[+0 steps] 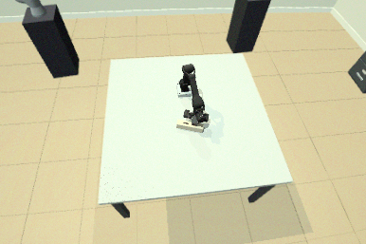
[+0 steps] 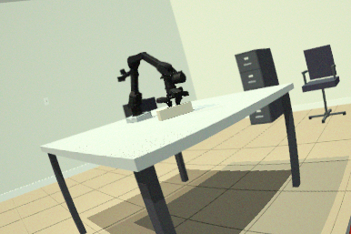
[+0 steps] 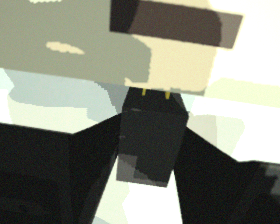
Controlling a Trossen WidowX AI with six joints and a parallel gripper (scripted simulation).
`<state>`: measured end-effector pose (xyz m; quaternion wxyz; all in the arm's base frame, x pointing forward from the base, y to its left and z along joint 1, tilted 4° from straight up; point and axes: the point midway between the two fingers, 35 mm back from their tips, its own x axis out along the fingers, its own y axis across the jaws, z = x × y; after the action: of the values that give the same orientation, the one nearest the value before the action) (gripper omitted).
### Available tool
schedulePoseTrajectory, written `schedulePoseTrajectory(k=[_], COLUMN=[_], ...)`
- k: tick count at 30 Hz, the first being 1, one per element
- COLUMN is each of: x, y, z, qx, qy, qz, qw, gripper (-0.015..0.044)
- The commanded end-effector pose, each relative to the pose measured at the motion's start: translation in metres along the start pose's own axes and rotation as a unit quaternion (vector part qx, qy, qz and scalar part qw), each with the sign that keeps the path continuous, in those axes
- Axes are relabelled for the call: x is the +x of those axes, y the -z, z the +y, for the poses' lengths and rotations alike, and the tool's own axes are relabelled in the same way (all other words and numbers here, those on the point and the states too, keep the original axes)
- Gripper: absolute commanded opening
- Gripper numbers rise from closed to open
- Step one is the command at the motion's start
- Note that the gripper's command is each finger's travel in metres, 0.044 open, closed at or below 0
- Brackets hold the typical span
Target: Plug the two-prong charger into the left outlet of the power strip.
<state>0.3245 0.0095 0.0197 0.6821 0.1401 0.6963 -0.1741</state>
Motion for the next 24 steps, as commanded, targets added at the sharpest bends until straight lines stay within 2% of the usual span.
schedulePoseTrajectory(k=[1,24], x=[0.0005,0.0006], y=[-0.0019,-0.0095], z=[0.0001,0.0002], qx=[-0.002,-0.002], qy=[0.001,0.001], qz=[0.001,0.001], qw=[1.000,1.000], gripper=[0.0000,0.0000])
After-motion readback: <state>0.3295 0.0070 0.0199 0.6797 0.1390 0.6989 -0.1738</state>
